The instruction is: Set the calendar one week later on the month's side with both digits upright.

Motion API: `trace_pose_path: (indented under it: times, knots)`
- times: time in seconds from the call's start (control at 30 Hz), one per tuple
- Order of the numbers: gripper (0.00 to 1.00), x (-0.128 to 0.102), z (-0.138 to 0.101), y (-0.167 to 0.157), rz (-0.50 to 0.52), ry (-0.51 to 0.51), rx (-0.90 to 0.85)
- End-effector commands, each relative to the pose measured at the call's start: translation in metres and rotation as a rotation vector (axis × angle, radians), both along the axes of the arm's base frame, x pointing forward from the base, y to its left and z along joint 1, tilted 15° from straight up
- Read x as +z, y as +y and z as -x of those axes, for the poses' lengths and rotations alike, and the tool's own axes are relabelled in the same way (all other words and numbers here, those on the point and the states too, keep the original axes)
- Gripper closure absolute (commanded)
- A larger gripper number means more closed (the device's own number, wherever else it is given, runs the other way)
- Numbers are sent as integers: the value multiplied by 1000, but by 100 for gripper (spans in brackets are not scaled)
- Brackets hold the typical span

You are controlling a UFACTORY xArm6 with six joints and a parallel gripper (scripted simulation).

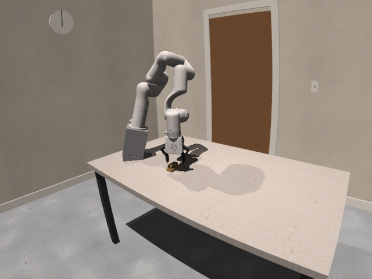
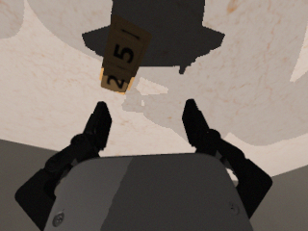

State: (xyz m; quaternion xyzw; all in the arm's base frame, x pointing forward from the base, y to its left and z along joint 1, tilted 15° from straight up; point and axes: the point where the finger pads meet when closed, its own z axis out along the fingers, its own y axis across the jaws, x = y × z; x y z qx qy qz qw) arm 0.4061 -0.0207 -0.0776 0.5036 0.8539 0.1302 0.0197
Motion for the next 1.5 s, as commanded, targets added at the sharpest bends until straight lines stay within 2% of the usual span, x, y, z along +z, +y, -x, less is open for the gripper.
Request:
trace_pose_path:
  times: [0.0, 0.3, 0.43, 0.53, 0.77, 0.87, 0.97, 1.1, 1.23, 1.47]
  knots:
    - [0, 1, -1, 0, 0, -3, 0]
    - [0, 1, -1, 0, 2, -4, 7]
    - [0, 2, -2, 4, 17, -22, 94]
    - [0, 5, -6, 21, 18, -24, 101]
    - [0, 5, -7, 24, 22, -28, 123]
    - [0, 6, -7, 28, 35, -45, 200]
    - [0, 9, -11, 44, 35, -45, 202]
    - [0, 9, -12, 47, 37, -47, 210]
    - [0, 10, -13, 52, 53, -66, 303]
    - [0, 13, -17, 70, 53, -66, 303]
